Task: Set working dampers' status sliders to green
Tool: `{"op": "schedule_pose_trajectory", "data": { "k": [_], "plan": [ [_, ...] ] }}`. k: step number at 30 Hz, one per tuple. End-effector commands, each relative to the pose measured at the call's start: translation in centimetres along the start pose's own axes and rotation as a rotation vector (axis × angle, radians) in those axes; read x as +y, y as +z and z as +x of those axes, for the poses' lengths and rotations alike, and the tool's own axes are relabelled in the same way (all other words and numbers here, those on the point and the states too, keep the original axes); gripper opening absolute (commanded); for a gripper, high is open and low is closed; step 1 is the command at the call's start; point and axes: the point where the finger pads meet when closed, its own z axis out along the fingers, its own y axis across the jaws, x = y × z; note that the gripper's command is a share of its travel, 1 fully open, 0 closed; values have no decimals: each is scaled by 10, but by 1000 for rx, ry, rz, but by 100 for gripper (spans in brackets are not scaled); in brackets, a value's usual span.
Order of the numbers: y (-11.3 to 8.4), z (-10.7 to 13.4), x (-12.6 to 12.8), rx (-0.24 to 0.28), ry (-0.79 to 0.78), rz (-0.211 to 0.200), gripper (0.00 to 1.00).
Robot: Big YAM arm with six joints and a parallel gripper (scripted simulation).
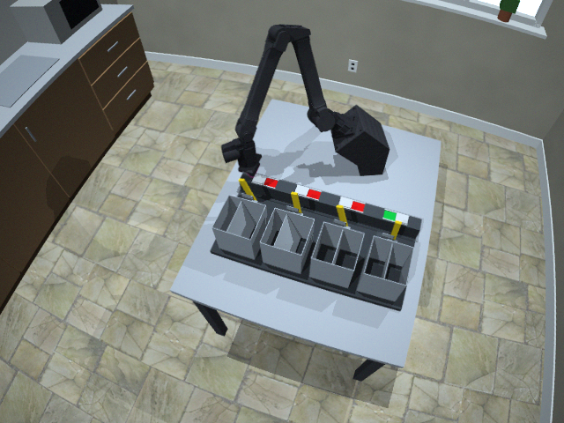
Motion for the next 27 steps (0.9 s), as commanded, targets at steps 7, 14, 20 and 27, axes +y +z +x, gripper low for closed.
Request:
{"op": "schedule_pose_trajectory", "data": {
  "k": [7, 14, 20, 27],
  "plan": [
    [-2, 8, 4, -1, 7, -15, 0],
    [-2, 11, 4, -1, 6, -15, 0],
    [-2, 14, 4, 0, 6, -14, 0],
    [-2, 18, 4, -1, 7, -15, 0]
  ]
}}
